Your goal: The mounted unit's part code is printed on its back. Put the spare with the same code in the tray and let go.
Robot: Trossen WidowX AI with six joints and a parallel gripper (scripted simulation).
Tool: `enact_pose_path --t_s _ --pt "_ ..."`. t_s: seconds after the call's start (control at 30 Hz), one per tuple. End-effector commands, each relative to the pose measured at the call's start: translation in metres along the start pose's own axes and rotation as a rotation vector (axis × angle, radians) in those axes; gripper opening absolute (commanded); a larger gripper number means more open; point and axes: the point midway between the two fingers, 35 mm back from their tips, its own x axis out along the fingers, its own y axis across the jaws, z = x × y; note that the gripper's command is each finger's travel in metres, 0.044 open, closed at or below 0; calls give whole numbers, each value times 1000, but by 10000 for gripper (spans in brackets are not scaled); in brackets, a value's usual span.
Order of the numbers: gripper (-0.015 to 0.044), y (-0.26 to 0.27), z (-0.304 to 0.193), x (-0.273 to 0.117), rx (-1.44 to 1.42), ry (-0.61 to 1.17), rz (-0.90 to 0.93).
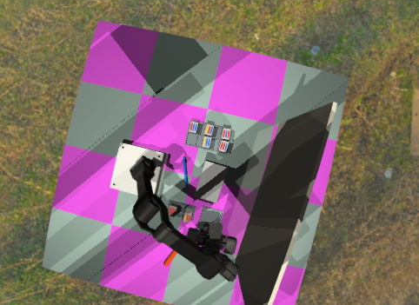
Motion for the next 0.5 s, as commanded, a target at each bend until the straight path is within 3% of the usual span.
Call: enact_pose_path --t_s 0.0,0.47 --pt "0 1 0 5 -7 -1 5" --pt "0 0 0 17 -7 -1 5"
